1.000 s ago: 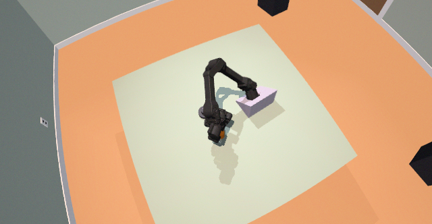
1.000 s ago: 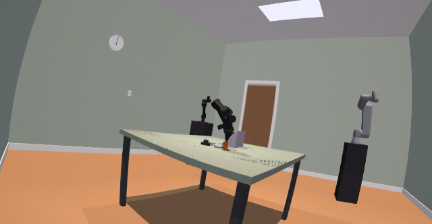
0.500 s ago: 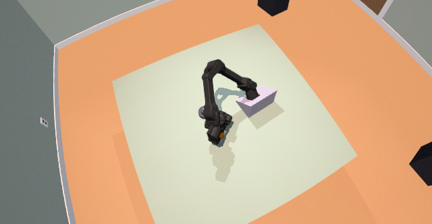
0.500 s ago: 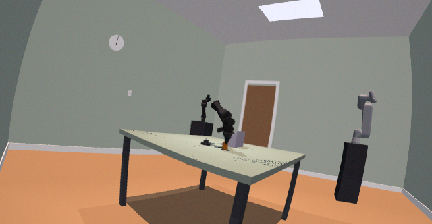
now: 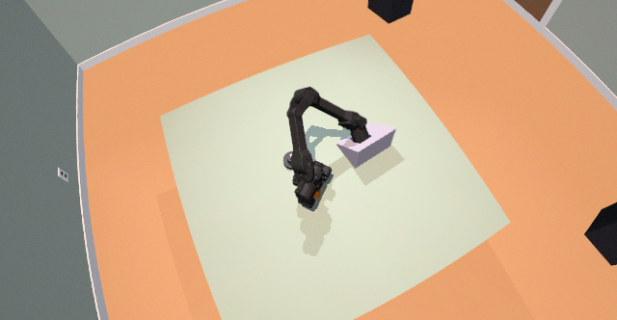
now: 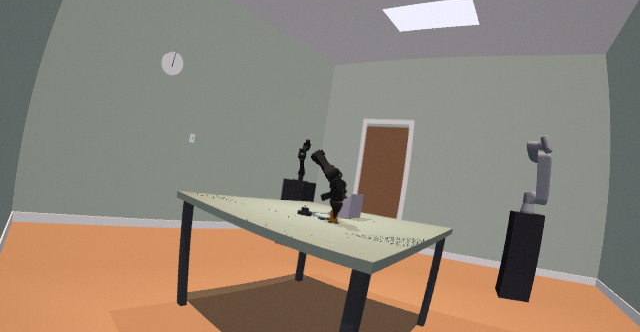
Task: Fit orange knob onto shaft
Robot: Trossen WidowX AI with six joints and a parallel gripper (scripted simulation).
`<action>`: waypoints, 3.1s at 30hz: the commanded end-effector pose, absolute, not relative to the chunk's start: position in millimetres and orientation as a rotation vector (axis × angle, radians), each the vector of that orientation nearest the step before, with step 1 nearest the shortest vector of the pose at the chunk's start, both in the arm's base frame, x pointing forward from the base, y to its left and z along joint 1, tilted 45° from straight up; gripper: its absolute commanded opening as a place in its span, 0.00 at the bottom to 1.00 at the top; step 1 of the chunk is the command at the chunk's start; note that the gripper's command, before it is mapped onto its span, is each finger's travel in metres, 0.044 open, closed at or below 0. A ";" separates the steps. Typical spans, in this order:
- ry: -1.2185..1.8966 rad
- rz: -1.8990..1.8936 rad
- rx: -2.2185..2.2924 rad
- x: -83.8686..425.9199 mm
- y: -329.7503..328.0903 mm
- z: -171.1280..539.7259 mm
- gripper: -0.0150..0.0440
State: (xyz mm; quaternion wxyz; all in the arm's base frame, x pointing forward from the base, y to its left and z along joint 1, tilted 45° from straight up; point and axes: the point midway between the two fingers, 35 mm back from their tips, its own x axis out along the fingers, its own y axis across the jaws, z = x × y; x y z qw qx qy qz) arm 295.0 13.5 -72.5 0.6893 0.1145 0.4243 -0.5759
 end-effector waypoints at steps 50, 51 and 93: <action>0.953 -1.281 0.254 305.2 60.9 -31.2 0.25; 0.953 -1.281 0.254 305.3 63.2 -29.0 0.25; 0.964 -1.271 0.261 315.5 50.5 49.4 0.25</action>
